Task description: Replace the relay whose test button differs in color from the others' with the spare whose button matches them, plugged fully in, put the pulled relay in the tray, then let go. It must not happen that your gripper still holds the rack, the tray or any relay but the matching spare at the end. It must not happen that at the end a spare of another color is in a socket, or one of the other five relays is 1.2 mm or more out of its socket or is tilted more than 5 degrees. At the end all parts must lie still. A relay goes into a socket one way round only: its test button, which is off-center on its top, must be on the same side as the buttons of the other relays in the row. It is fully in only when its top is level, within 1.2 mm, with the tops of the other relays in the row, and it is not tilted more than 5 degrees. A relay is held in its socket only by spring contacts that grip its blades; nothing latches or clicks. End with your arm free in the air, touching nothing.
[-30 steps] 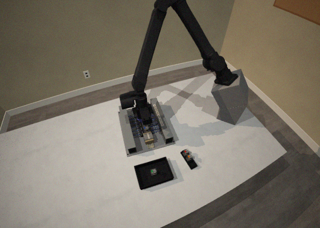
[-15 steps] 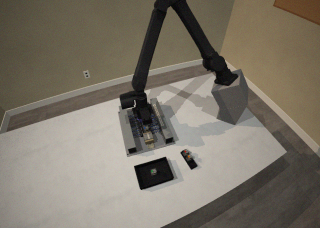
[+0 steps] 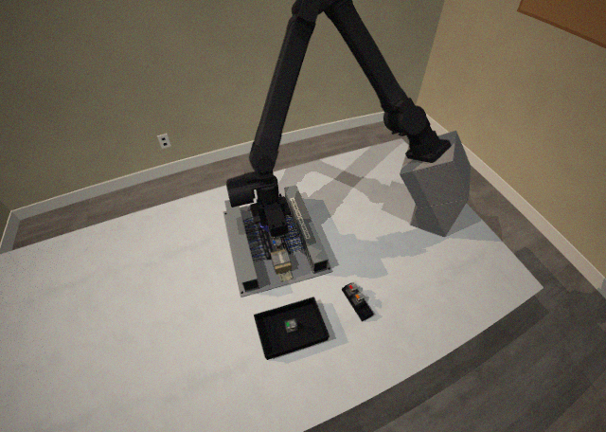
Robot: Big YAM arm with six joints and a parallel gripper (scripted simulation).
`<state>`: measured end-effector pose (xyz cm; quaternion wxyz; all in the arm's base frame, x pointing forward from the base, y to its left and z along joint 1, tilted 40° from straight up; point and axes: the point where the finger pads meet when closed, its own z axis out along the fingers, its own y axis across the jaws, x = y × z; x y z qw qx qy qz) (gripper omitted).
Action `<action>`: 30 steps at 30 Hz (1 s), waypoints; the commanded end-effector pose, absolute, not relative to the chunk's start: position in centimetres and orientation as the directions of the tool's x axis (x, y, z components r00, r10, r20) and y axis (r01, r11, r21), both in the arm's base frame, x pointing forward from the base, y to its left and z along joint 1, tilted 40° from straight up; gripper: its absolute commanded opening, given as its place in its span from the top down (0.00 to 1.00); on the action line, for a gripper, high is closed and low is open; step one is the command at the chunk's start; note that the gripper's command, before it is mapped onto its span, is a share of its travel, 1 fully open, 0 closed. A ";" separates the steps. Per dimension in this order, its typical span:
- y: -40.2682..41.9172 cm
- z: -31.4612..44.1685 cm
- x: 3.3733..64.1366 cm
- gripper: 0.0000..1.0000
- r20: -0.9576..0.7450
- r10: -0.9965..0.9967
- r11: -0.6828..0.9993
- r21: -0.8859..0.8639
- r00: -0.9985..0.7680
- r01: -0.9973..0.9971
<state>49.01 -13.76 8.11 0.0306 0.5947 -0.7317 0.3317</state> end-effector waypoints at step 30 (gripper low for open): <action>-14.3 10.5 51.0 1.00 0.426 -0.848 0.066 -0.507 -0.316 -0.860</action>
